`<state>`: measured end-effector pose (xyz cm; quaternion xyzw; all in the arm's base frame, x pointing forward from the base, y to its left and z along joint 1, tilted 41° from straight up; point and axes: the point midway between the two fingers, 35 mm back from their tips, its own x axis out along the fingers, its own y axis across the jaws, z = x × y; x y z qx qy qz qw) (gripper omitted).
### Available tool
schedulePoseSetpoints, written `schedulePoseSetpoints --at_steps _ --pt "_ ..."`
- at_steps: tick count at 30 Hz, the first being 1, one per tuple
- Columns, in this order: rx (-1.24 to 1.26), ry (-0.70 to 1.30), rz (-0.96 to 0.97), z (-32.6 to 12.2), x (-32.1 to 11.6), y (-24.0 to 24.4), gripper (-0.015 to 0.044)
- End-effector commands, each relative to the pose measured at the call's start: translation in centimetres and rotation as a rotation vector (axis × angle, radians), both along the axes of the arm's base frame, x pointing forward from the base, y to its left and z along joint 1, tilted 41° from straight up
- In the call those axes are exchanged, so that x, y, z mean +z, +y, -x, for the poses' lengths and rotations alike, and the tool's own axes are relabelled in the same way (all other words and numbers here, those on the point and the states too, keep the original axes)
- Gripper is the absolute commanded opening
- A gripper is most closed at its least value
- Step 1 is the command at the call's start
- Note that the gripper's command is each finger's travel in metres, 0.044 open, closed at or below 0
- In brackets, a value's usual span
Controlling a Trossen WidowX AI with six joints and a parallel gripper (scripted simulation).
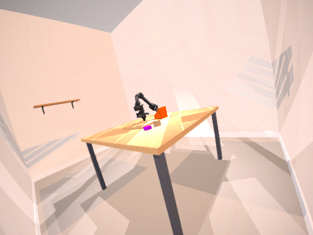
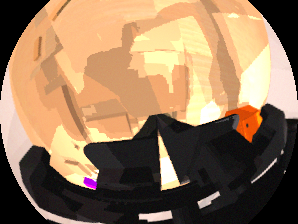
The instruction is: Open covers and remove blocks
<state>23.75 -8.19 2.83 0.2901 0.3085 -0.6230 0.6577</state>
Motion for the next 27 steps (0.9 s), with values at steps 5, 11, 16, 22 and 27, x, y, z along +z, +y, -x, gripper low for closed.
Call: schedulePoseSetpoints --at_steps 5,11,16,22,27 --pt "0.001 -0.007 0.010 -0.1 0.8 -0.7 0.0000" --pt "0.001 -0.007 0.011 0.0 1.2 -1.2 0.0000" --pt "0.001 -0.007 0.013 0.0 1.5 -1.6 0.0000" --pt "0.000 -0.007 0.015 0.1 1.9 -2.0 0.0000" --pt "0.000 -0.007 0.015 0.1 2.2 -2.0 0.0000"
